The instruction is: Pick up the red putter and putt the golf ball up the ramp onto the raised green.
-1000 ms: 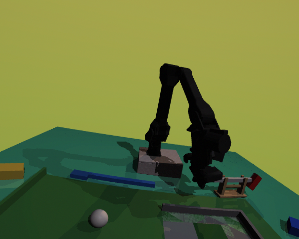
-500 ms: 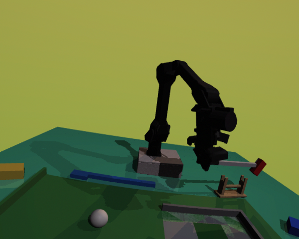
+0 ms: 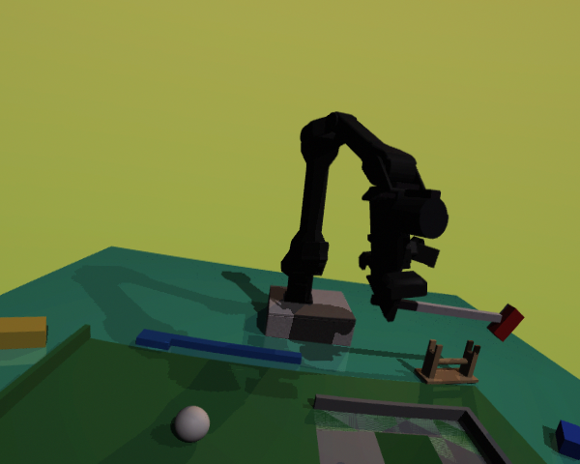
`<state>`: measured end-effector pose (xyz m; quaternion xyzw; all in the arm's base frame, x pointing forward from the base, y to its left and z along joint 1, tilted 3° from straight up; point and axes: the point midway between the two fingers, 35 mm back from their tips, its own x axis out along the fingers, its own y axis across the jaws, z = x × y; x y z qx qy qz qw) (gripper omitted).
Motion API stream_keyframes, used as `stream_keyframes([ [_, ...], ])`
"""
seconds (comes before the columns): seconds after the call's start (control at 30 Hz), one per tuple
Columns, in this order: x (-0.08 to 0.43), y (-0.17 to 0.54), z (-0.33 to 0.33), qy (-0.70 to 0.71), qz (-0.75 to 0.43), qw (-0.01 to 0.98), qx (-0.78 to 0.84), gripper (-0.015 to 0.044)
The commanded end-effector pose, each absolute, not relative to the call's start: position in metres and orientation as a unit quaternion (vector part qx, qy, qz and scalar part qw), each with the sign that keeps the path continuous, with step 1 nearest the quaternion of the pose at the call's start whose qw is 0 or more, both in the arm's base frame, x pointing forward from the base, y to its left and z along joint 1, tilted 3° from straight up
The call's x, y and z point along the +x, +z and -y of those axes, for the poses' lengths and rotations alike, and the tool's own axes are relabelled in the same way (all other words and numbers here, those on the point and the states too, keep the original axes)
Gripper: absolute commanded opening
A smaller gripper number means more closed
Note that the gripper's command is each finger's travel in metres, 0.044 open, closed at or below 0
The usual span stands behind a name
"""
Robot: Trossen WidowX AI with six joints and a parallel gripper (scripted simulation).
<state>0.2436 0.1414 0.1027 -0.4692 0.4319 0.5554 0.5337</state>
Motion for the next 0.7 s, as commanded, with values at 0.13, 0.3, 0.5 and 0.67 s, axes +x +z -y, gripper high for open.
stream_keyframes([
  [0.13, 0.265, 0.108, -0.106, 0.495, -0.481, 0.584, -0.426, 0.0],
  [0.3, 0.274, 0.109, -0.081, 0.456, -0.514, 0.61, -0.395, 0.0],
  [0.5, 0.283, 0.113, -0.05, 0.406, -0.545, 0.639, -0.361, 0.0],
  [0.67, 0.289, 0.116, -0.023, 0.364, -0.569, 0.66, -0.33, 0.0],
])
